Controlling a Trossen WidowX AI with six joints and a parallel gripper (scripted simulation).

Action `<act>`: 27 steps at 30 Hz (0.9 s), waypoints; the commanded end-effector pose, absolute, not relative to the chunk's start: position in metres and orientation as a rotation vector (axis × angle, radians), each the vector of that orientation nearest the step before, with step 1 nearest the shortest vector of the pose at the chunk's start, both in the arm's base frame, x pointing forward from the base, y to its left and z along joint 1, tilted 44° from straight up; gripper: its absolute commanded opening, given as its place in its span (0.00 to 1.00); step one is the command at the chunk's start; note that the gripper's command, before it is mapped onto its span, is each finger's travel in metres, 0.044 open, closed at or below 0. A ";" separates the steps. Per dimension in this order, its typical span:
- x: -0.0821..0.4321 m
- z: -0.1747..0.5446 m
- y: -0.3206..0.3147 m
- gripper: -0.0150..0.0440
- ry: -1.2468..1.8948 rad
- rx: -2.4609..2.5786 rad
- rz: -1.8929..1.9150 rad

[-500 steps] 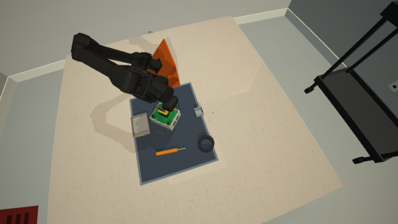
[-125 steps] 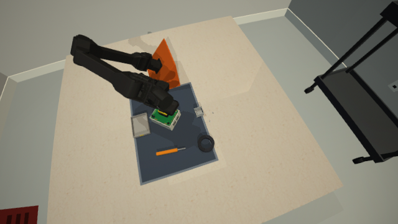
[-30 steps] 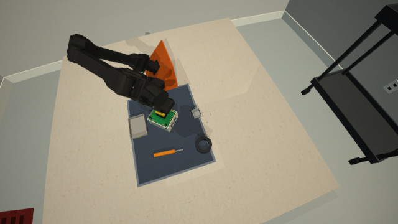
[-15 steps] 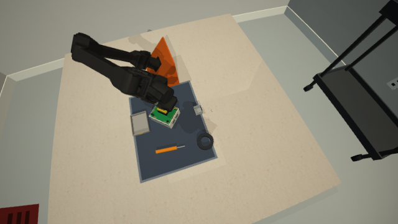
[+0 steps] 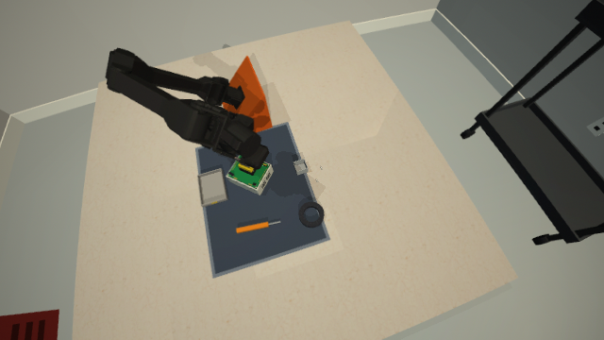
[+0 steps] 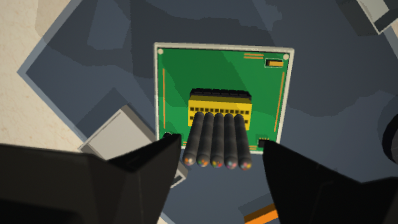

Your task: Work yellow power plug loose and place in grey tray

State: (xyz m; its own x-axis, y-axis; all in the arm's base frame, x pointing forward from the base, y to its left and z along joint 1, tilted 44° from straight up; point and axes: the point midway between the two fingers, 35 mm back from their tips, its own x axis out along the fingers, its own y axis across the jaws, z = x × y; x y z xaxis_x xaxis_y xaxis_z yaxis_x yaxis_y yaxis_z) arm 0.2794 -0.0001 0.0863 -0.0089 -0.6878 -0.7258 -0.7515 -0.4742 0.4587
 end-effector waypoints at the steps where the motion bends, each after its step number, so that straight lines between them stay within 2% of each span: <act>1: 0.278 0.086 -0.001 0.68 1.580 -2.168 1.524; 19: 0.278 0.070 -0.017 0.68 1.581 -2.169 1.523; 27: 0.278 0.070 -0.017 0.32 1.581 -2.169 1.523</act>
